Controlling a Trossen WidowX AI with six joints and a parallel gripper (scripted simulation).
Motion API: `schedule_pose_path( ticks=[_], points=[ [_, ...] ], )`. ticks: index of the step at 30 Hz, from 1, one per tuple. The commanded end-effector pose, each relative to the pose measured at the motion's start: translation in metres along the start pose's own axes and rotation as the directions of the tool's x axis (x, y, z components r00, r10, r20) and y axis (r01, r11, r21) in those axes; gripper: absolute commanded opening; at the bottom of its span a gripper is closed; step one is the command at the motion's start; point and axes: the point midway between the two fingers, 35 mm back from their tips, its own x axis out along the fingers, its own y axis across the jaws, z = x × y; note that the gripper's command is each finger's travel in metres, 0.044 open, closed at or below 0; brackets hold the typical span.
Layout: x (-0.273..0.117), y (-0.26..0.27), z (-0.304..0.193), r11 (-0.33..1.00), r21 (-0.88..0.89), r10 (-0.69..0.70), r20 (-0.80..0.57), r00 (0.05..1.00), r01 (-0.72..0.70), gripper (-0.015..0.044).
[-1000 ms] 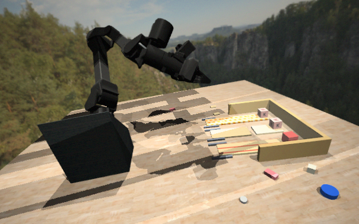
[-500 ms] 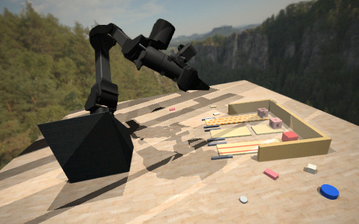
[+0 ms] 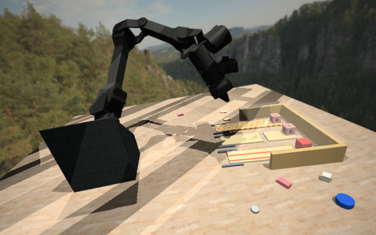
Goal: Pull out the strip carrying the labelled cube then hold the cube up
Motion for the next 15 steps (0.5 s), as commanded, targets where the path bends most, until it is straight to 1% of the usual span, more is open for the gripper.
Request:
schedule_pose_path(
  ticks=[1,5,7,15],
  points=[
    [0.037,0.031,-0.014,0.999,0.029,-0.035,-0.265,0.964,0.045,0.0000],
    [0.053,0.054,-0.027,0.996,0.033,-0.059,-0.413,0.909,0.080,0.0000],
    [0.056,0.060,-0.031,0.995,0.030,-0.067,-0.451,0.890,0.090,0.0000],
    [0.059,0.058,-0.025,0.995,0.029,-0.068,-0.455,0.888,0.092,0.0000]
  ],
)
